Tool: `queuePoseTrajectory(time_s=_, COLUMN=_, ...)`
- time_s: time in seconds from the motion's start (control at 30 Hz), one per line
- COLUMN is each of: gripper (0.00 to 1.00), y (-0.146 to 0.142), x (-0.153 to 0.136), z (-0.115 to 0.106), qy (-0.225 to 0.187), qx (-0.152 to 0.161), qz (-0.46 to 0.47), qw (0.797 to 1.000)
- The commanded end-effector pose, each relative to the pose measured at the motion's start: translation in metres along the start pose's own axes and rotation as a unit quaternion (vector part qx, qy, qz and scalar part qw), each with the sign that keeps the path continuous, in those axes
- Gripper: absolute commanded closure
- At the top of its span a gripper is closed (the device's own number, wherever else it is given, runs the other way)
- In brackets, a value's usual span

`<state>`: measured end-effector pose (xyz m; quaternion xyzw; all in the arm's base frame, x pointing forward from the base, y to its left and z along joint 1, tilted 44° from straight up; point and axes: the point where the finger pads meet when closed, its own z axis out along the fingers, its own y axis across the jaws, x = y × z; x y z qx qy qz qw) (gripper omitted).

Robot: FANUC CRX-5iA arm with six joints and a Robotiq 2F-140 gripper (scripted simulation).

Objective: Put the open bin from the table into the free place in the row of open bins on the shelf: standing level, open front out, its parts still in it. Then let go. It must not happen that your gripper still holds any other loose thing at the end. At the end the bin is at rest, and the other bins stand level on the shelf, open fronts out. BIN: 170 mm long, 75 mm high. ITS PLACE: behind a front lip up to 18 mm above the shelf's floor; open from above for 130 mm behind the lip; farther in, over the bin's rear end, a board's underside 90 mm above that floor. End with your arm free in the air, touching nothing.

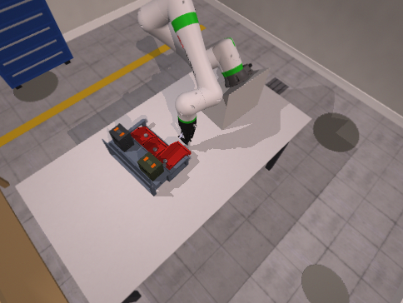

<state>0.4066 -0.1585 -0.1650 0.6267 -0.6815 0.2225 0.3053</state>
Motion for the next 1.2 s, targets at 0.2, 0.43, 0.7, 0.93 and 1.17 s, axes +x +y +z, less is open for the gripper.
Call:
queuePoseTrajectory(time_s=0.2, gripper=1.0, y=-0.0085, x=-0.0002, z=-0.0003, qy=0.0, qx=0.0, qz=0.0, qw=1.0)
queuePoseTrajectory(time_s=0.43, gripper=1.0, y=-0.0115, x=-0.0003, z=-0.0003, qy=0.0, qx=0.0, qz=0.0, qw=1.0)
queuePoseTrajectory(time_s=0.7, gripper=1.0, y=-0.0121, x=-0.0003, z=-0.0003, qy=0.0, qx=0.0, qz=0.0, qw=1.0)
queuePoseTrajectory(time_s=0.93, gripper=1.0, y=-0.0121, x=-0.0003, z=-0.0003, qy=0.0, qx=0.0, qz=0.0, qw=1.0)
queuePoseTrajectory(time_s=1.17, gripper=1.0, y=-0.0121, x=-0.0003, z=-0.0003, qy=0.0, qx=0.0, qz=0.0, qw=1.0)
